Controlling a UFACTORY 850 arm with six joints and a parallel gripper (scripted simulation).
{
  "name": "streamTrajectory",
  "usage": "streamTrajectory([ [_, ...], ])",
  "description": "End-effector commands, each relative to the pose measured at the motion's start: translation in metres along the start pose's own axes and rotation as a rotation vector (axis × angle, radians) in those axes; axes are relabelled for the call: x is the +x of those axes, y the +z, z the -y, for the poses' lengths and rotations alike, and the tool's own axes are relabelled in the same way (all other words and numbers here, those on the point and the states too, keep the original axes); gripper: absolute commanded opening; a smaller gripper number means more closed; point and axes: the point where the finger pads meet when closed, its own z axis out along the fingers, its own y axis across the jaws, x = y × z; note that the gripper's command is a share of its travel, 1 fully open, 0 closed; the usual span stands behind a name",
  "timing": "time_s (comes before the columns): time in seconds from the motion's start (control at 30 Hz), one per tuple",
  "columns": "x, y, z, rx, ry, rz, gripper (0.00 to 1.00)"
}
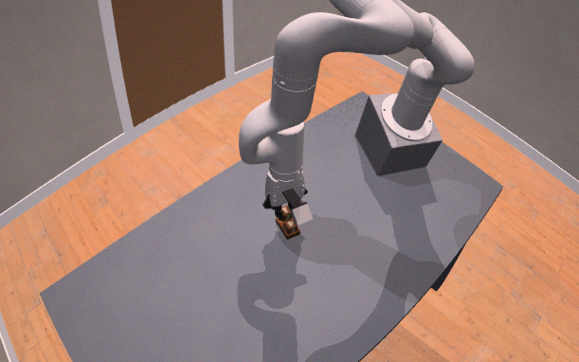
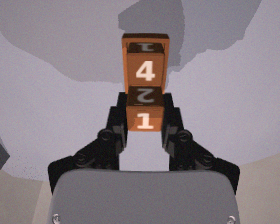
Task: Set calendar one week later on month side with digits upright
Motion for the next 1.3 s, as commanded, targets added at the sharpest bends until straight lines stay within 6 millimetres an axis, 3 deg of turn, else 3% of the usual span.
streamTrajectory([
  [0.0,0.000,0.001,-0.001,-0.002,0.000,0.000,0.27],
  [0.5,0.000,0.012,-0.001,-0.002,0.000,0.000,0.27],
  [1.27,0.000,0.013,-0.001,-0.002,0.000,0.000,0.27],
])
